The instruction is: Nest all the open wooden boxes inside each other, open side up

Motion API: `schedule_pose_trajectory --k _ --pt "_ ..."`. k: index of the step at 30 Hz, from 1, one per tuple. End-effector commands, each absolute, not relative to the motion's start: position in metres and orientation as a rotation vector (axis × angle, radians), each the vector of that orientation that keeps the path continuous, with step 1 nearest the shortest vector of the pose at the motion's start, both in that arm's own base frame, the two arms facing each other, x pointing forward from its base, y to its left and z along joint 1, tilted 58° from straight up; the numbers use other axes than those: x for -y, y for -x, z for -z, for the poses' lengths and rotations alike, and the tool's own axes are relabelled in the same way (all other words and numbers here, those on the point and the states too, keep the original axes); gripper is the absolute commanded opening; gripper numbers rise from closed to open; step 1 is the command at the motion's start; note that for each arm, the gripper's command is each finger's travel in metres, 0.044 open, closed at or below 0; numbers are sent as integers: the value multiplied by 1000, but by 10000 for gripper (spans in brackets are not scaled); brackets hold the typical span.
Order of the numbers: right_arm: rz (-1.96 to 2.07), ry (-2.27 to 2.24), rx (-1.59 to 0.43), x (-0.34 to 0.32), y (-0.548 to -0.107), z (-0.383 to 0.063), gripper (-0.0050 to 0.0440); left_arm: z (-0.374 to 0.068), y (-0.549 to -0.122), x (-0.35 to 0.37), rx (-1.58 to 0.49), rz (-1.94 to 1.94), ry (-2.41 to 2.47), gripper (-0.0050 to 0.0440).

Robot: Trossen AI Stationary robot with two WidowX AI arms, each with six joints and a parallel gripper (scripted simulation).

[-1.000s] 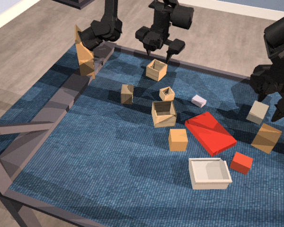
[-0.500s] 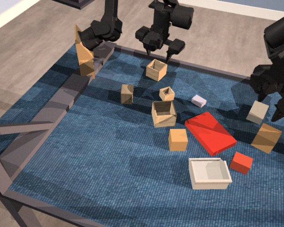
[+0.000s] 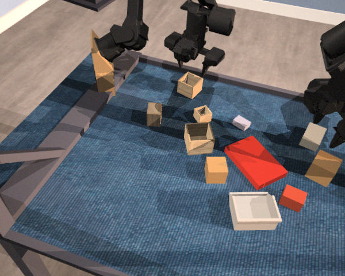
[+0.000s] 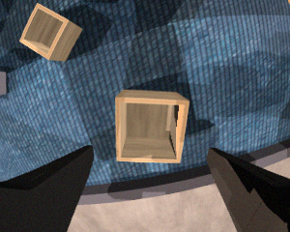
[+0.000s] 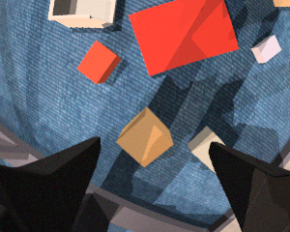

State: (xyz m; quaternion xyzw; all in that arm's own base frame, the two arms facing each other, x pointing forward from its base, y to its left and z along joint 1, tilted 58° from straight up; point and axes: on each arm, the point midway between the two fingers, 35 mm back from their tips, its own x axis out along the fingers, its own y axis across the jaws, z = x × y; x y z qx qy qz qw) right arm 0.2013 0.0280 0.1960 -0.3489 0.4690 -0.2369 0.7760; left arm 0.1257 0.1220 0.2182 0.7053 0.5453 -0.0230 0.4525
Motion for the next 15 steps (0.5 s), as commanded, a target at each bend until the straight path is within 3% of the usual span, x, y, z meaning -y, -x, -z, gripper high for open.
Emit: schedule_pose_trajectory --k 1,4,15 --pt "512 755 -1013 -28 -202 -198 400 -219 -126 -122 -1346 53 -1740 400" --pt "512 755 -1013 -28 -202 -198 400 -219 -126 -122 -1346 53 -1740 400" --pt "512 755 -1013 -28 -202 -198 400 -220 -126 -122 -1269 -173 -1449 136"
